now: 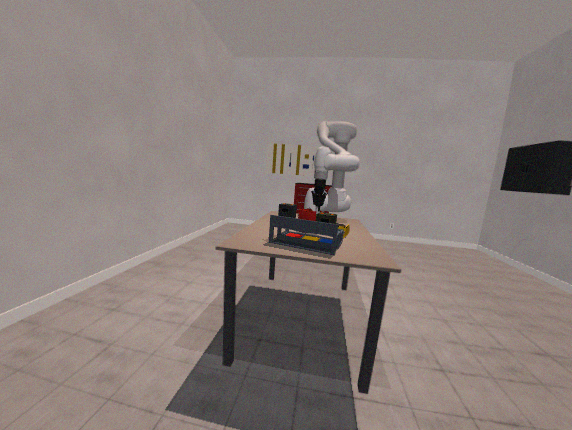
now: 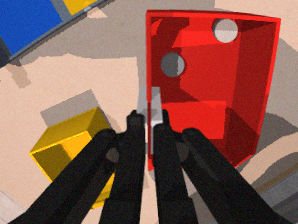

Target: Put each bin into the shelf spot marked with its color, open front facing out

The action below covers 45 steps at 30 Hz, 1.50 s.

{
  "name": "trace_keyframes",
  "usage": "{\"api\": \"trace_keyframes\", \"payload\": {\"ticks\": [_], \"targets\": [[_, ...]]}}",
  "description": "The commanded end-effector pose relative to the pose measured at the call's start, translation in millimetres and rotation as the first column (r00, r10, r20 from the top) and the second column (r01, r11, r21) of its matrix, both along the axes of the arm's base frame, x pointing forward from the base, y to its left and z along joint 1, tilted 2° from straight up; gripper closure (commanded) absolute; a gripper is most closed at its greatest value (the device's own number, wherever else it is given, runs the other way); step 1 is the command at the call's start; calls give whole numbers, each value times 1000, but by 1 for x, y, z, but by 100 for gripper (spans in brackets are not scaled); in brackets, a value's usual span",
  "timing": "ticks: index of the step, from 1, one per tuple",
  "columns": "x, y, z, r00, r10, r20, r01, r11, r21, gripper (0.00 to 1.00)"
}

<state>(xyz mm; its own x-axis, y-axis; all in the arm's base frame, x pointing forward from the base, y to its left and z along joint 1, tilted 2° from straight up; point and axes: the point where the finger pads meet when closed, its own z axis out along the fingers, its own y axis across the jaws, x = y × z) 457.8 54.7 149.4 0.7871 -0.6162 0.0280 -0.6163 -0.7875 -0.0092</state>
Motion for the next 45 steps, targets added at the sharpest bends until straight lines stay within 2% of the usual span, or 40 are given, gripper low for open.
{"api": "trace_keyframes", "payload": {"ticks": [1,28,45], "targets": [[0,0,0,1000,1,0,-1,1000,0,90],[-6,-8,0,997,77,-1,-77,997,-2,90],[-14,-19,0,982,189,-2,-189,982,-5,90]]}}
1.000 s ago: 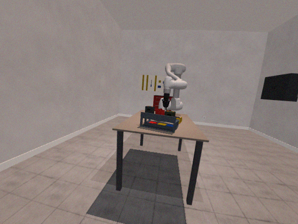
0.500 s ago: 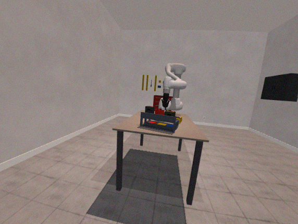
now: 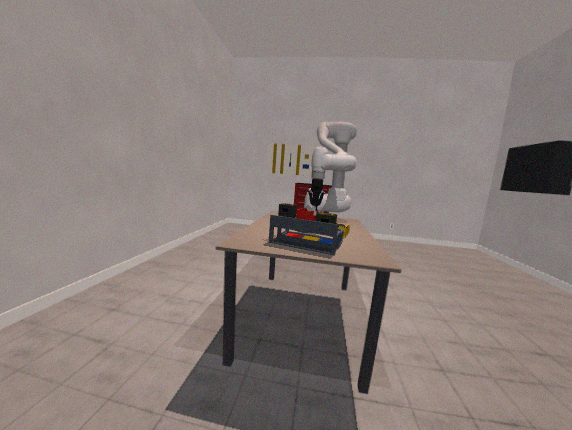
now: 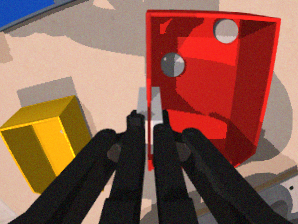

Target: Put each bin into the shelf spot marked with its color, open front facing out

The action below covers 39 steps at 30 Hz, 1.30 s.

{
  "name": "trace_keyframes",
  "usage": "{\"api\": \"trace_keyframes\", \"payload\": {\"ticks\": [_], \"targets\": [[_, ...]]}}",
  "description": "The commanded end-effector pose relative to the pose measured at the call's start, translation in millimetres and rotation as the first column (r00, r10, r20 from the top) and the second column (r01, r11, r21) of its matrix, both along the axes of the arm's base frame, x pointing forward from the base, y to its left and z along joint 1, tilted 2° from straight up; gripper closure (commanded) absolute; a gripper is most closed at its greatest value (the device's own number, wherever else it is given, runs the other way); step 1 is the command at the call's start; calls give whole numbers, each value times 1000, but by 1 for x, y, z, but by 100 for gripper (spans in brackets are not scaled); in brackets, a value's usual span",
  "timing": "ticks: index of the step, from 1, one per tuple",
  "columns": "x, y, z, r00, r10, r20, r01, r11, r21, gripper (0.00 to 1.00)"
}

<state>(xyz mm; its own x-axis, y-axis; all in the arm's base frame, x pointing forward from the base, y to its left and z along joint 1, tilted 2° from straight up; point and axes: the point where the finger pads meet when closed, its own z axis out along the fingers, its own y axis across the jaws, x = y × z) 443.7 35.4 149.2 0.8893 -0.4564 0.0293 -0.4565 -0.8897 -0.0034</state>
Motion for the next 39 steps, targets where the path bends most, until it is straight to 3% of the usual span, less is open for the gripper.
{"api": "trace_keyframes", "payload": {"ticks": [1,39], "targets": [[-1,-1,0,1000,9,0,-9,1000,0,90],[-18,-25,0,971,240,-3,-240,971,-6,90]]}}
